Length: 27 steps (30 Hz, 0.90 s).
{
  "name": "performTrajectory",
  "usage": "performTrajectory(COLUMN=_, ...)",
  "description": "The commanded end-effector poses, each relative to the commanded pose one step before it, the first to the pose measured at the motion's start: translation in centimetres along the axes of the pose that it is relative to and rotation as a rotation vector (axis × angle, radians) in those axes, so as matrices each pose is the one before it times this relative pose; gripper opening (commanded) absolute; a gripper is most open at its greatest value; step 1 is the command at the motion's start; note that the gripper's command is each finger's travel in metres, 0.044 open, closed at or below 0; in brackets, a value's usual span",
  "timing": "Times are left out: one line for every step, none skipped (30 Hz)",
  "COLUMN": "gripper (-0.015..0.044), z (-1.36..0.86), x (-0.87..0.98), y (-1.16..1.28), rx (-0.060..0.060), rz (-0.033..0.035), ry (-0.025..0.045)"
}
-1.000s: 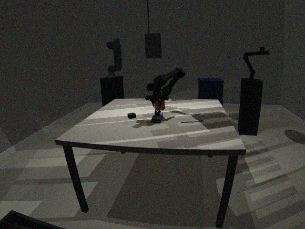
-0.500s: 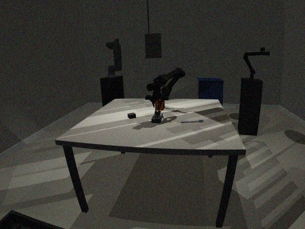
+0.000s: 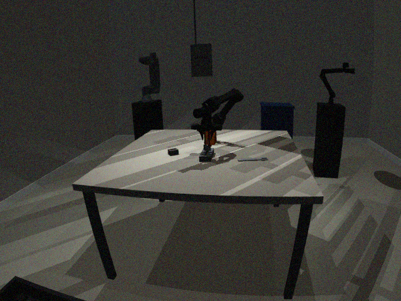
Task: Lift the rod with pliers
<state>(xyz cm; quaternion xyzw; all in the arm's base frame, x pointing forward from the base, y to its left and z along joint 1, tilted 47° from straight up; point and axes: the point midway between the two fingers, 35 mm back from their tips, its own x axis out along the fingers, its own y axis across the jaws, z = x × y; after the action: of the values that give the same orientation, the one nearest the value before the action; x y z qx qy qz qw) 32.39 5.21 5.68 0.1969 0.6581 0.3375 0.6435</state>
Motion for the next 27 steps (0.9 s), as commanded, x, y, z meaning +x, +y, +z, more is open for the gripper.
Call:
performTrajectory(gripper=0.0104, z=0.252, x=-0.913, y=0.239, rx=-0.0059, rz=0.00201, ry=-0.01611)
performTrajectory(gripper=0.0104, z=0.0, x=-0.111, y=0.02, rx=-0.0001, rz=-0.00079, ry=0.00007)
performTrajectory(gripper=0.0104, z=-0.001, x=-0.111, y=0.021, rx=-0.0001, rz=-0.00079, ry=0.00007)
performTrajectory(gripper=0.0104, z=-0.001, x=-0.111, y=0.021, rx=-0.0001, rz=-0.00078, ry=0.00007)
performTrajectory(gripper=0.0104, z=-0.002, x=-0.111, y=0.021, rx=-0.0001, rz=-0.00078, ry=0.00008)
performTrajectory(gripper=0.0104, z=-0.002, x=-0.111, y=0.021, rx=-0.0001, rz=-0.00078, ry=0.00008)
performTrajectory(gripper=0.0104, z=-0.003, x=-0.111, y=0.021, rx=-0.0001, rz=-0.00078, ry=0.00008)
performTrajectory(gripper=0.0104, z=-0.003, x=-0.111, y=0.021, rx=-0.0001, rz=-0.00077, ry=0.00009)
performTrajectory(gripper=0.0104, z=-0.004, x=-0.111, y=0.021, rx=-0.0001, rz=-0.00077, ry=0.00009)
performTrajectory(gripper=0.0104, z=-0.004, x=-0.111, y=0.022, rx=-0.0001, rz=-0.00077, ry=0.00009)
performTrajectory(gripper=0.0104, z=-0.004, x=-0.111, y=0.022, rx=-0.0001, rz=-0.00076, ry=0.0001)
performTrajectory(gripper=0.0104, z=-0.005, x=-0.111, y=0.022, rx=-0.0001, rz=-0.00076, ry=0.0001)
performTrajectory(gripper=0.0104, z=-0.005, x=-0.111, y=0.022, rx=-0.0001, rz=-0.00076, ry=0.0001)
performTrajectory(gripper=0.0104, z=-0.006, x=-0.111, y=0.022, rx=-0.0001, rz=-0.00076, ry=0.0001)
performTrajectory(gripper=0.0104, z=-0.006, x=-0.111, y=0.022, rx=-0.0001, rz=-0.00075, ry=0.00011)
performTrajectory(gripper=0.0104, z=-0.007, x=-0.111, y=0.023, rx=-0.0001, rz=-0.00075, ry=0.00011)
performTrajectory(gripper=0.0104, z=-0.007, x=-0.111, y=0.023, rx=-0.0001, rz=-0.00075, ry=0.00011)
performTrajectory(gripper=0.0104, z=-0.008, x=-0.111, y=0.023, rx=-0.0001, rz=-0.00075, ry=0.00012)
performTrajectory(gripper=0.0104, z=-0.008, x=-0.111, y=0.023, rx=-0.0001, rz=-0.00074, ry=0.00012)
performTrajectory(gripper=0.0104, z=-0.009, x=-0.111, y=0.023, rx=-0.0001, rz=-0.00074, ry=0.00012)
performTrajectory(gripper=0.0104, z=-0.008, x=-0.092, y=0.019, rx=-0.0001, rz=-0.00061, ry=0.0001)
performTrajectory(gripper=0.0104, z=-0.005, x=-0.055, y=0.012, rx=0.0, rz=-0.00037, ry=0.00006)
performTrajectory(gripper=0.0104, z=-0.002, x=-0.018, y=0.004, rx=0.0, rz=-0.00012, ry=0.00002)
performTrajectory(gripper=0.0104, z=0.011, x=-0.019, y=-0.004, rx=0.0001, rz=-0.00003, ry=-0.00116)
performTrajectory(gripper=0.0104, z=0.032, x=-0.056, y=-0.012, rx=0.0004, rz=-0.00008, ry=-0.00349)
performTrajectory(gripper=0.0104, z=0.054, x=-0.093, y=-0.02, rx=0.0007, rz=-0.00012, ry=-0.00581)
performTrajectory(gripper=0.0104, z=0.065, x=-0.113, y=-0.024, rx=0.0008, rz=-0.00015, ry=-0.00697)
